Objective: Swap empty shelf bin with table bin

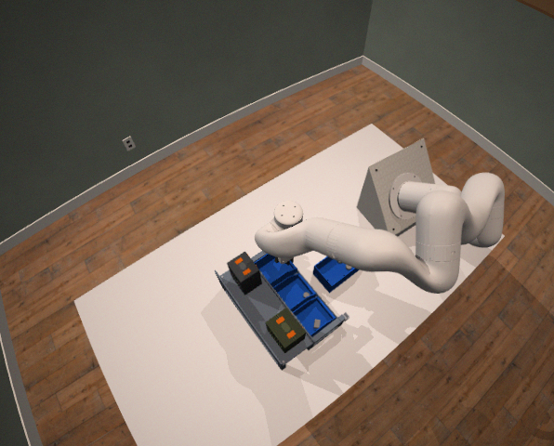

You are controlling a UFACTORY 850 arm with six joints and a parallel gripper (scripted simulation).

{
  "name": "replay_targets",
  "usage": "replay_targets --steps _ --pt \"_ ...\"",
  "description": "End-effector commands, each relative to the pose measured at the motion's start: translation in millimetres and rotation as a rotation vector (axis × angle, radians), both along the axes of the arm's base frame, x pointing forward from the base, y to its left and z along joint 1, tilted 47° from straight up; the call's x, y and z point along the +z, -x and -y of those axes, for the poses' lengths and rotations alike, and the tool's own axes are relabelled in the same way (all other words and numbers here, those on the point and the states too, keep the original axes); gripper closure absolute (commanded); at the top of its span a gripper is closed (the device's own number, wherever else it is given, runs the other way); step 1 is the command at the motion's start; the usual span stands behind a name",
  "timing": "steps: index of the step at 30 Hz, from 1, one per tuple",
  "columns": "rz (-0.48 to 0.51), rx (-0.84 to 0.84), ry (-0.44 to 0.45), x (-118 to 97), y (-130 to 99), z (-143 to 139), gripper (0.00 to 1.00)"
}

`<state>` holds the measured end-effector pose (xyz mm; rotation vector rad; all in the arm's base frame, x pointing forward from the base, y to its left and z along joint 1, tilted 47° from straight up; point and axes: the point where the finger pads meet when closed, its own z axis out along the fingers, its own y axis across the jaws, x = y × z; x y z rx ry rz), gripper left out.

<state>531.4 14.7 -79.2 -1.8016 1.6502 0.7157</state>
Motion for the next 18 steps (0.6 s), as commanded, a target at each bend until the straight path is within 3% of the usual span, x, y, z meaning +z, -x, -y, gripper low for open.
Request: replay_targets --steps 1,18 --pt "0.002 -0.001 0.001 0.5 -0.9 0.8 1.0" --pt "0.002 -0.001 0.001 0.2 4.4 1.1 1.0"
